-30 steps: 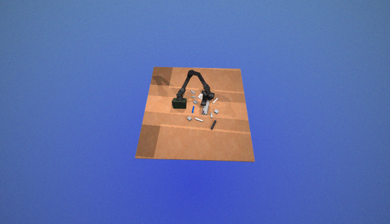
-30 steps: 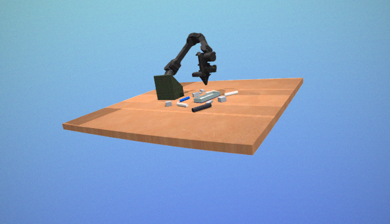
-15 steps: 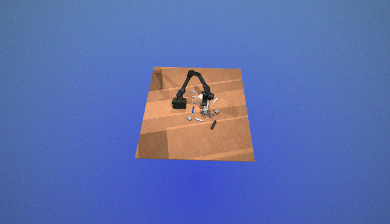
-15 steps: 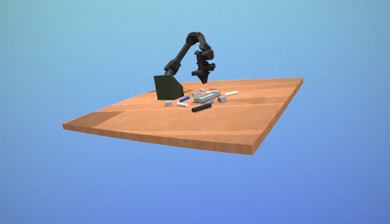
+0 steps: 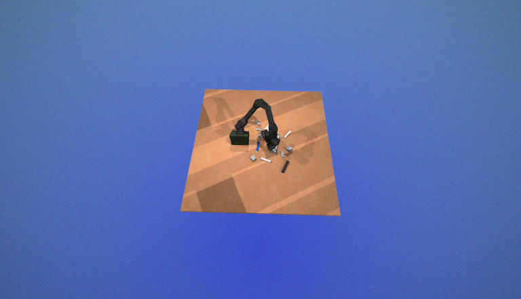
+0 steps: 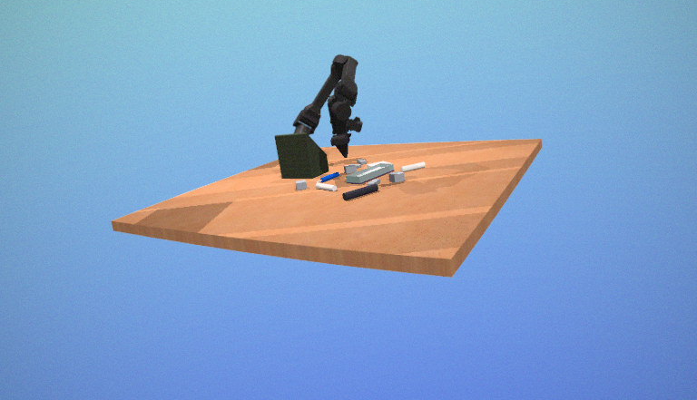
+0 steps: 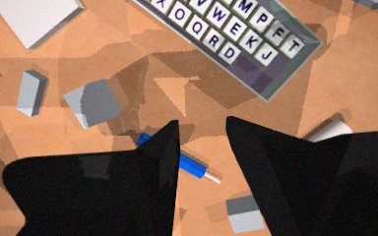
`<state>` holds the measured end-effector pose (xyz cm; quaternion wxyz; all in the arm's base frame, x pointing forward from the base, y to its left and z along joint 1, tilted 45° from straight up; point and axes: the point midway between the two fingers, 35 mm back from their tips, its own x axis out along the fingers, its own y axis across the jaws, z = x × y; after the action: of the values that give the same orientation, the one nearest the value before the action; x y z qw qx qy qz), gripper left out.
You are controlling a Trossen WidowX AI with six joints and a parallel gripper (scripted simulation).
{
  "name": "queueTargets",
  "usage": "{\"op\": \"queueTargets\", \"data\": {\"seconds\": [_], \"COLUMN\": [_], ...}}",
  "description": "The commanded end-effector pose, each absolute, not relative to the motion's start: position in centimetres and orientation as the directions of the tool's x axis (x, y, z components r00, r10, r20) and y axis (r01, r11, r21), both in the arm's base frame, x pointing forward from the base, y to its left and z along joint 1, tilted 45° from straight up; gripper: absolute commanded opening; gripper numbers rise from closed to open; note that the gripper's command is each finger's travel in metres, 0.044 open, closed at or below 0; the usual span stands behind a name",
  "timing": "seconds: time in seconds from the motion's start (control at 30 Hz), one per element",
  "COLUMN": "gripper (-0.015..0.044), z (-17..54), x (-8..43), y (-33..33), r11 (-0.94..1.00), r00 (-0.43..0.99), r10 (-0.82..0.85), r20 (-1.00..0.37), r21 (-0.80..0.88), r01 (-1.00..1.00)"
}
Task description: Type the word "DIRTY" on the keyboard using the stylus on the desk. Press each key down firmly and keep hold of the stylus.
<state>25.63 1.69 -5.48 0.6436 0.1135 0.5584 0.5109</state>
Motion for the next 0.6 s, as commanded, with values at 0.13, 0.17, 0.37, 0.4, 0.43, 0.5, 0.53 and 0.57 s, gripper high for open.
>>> {"op": "queueTargets", "data": {"seconds": [0.13, 0.17, 0.37, 0.4, 0.43, 0.5, 0.53, 0.57], "gripper": [0.015, 0.015, 0.015, 0.015, 0.015, 0.015, 0.015, 0.015], "z": [-9.6, -9.7, -10.3, -10.3, -10.3, -10.3, -10.3, -10.3], "x": [18.8, 18.4, 16.5, 16.3, 16.3, 16.3, 16.3, 16.3], "y": [-1.0, -1.0, -1.0, -1.0, -1.0, -1.0, -1.0, -1.0], "r11": [0.032, 0.017, -0.056, -0.061, -0.063, -0.063, -0.063, -0.063], "r00": [-0.131, -0.125, -0.088, -0.084, -0.082, -0.082, -0.082, -0.082], "r10": [0.913, 0.921, 0.954, 0.957, 0.958, 0.958, 0.958, 0.958], "r20": [-0.387, -0.37, -0.287, -0.279, -0.276, -0.276, -0.276, -0.276], "r21": [0.388, 0.358, 0.118, 0.09, 0.079, 0.079, 0.079, 0.079], "r01": [-0.921, -0.934, -0.991, -0.994, -0.995, -0.995, -0.995, -0.995]}}
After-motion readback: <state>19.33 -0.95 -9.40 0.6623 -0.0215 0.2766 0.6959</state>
